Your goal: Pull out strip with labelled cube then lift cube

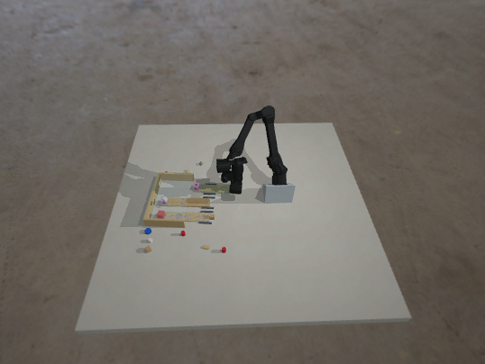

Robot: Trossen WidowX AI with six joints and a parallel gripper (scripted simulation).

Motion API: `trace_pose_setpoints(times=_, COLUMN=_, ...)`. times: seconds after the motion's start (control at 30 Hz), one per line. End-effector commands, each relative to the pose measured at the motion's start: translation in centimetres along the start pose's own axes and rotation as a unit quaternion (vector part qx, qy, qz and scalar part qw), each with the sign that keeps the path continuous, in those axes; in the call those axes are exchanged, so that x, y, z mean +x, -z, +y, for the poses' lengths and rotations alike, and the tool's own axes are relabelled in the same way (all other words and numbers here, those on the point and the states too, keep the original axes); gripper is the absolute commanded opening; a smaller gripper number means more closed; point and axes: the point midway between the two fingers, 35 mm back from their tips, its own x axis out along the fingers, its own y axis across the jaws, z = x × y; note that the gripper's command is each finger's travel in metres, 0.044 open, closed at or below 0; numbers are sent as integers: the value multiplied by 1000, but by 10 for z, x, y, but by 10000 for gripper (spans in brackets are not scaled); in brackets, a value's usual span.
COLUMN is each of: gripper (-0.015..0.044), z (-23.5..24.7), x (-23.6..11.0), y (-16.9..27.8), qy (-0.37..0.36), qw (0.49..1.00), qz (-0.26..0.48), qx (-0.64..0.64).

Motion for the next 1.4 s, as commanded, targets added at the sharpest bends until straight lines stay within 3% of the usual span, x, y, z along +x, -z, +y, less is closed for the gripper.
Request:
trace_pose_setpoints(times=0.0, gripper=0, z=0, x=4, y=15, qy=1, qw=1000, qz=12, qx=-2)
trace_pose_setpoints(times=1.37, gripper=0, z=0, x=4, y=32, qy=1, qw=1000, qz=13, qx=-3)
